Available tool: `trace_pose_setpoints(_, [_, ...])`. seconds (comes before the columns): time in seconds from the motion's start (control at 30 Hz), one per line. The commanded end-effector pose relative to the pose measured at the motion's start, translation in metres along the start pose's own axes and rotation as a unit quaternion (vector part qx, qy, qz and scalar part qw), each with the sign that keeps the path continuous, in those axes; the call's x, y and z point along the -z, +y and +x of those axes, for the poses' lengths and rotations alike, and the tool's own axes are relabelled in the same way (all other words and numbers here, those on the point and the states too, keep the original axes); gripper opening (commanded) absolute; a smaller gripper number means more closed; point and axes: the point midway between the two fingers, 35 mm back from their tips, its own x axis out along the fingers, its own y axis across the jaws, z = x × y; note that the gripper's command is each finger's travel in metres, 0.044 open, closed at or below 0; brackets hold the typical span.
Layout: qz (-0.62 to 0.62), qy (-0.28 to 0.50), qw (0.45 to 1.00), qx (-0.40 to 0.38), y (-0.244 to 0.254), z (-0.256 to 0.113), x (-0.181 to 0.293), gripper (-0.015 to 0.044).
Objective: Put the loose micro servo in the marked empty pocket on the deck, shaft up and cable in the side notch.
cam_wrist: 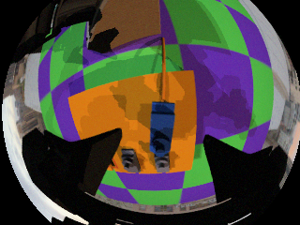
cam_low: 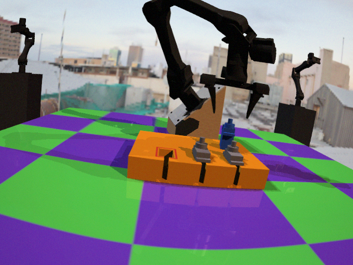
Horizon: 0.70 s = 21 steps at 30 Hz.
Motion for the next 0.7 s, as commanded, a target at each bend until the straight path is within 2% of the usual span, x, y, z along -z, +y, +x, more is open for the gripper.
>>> trace_pose_setpoints(0.0, [-0.005, 0.000, 1.000, -0.006, 0.002, 0.016, -0.001, 0.0440])
trace_pose_setpoints(0.63, [-0.004, 0.000, 1.000, -0.006, 0.002, 0.038, -0.001, 0.0440])
trace_pose_setpoints(0.67, [-0.004, 0.000, 1.000, -0.006, 0.002, 0.038, -0.001, 0.0414])
